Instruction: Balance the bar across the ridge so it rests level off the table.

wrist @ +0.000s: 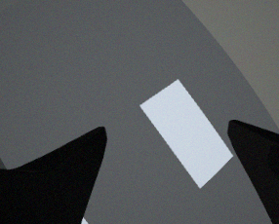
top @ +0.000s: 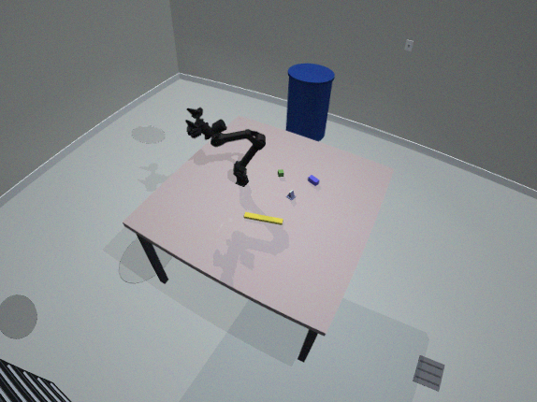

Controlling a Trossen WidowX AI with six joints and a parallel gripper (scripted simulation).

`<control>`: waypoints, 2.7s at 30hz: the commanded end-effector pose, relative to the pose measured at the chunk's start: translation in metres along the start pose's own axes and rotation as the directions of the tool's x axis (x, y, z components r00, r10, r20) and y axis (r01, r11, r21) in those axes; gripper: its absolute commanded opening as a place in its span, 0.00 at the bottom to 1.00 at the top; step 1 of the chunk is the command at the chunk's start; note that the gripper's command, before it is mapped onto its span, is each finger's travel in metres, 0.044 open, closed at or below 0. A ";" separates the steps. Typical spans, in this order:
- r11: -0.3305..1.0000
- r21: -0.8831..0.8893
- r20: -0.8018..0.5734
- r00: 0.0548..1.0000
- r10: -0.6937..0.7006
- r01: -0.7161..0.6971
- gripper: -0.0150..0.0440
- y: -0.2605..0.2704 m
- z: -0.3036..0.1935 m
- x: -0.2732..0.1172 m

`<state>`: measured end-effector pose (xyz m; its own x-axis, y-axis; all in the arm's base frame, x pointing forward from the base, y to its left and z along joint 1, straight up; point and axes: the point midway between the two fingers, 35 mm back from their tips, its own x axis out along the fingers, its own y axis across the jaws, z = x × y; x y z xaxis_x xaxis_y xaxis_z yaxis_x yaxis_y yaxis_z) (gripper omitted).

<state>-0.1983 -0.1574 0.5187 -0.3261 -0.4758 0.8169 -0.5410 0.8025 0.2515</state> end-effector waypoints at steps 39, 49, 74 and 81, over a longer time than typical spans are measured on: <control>0.855 -0.214 0.231 0.875 -0.426 0.472 0.79 -0.165 0.054 0.005; 0.688 -0.347 0.304 0.770 -0.561 0.638 0.79 -0.220 0.066 -0.009; 0.083 -0.634 0.347 0.378 -0.858 0.769 0.79 -0.353 0.049 -0.091; -0.029 -0.688 0.345 0.291 -0.892 0.725 0.79 -0.372 0.041 -0.112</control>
<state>-0.0018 -0.4152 0.3227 0.1016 -0.9870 -0.1243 0.2589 -0.0944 0.9613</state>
